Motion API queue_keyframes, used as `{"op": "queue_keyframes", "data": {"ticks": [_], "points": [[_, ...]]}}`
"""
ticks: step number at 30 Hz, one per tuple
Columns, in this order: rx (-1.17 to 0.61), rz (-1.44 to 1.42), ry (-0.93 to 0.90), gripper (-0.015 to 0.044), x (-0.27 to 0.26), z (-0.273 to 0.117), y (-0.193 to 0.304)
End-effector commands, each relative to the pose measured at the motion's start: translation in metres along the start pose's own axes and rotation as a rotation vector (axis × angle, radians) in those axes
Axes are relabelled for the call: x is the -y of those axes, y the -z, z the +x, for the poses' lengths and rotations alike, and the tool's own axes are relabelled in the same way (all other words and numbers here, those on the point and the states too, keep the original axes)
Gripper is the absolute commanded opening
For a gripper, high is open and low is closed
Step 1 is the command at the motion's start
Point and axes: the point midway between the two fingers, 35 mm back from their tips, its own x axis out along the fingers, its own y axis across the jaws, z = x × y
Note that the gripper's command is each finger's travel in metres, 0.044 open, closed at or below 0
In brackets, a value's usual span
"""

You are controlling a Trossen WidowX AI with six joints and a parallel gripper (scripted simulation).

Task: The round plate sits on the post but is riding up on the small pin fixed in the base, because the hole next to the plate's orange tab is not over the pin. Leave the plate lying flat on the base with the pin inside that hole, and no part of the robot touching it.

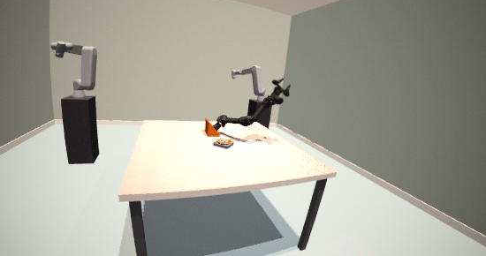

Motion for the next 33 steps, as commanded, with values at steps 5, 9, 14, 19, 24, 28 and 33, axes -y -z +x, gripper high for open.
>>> {"op": "queue_keyframes", "data": {"ticks": [5, 9, 14, 19, 24, 28, 33], "points": [[0.141, -0.016, 0.131, 0.0269, 0.018, 0.008, -0.083], [0.188, -0.022, 0.206, 0.0164, 0.034, 0.008, -0.117], [0.251, -0.024, 0.437, 0.0032, 0.093, -0.003, -0.186], [0.235, -0.033, 0.619, 0.0000, 0.149, -0.020, -0.217], [0.121, -0.029, 0.903, 0.0000, 0.238, -0.055, -0.230], [0.000, -0.028, 1.054, 0.0000, 0.287, -0.083, -0.219], [-0.217, -0.023, 1.225, 0.0000, 0.343, -0.125, -0.186]]}}
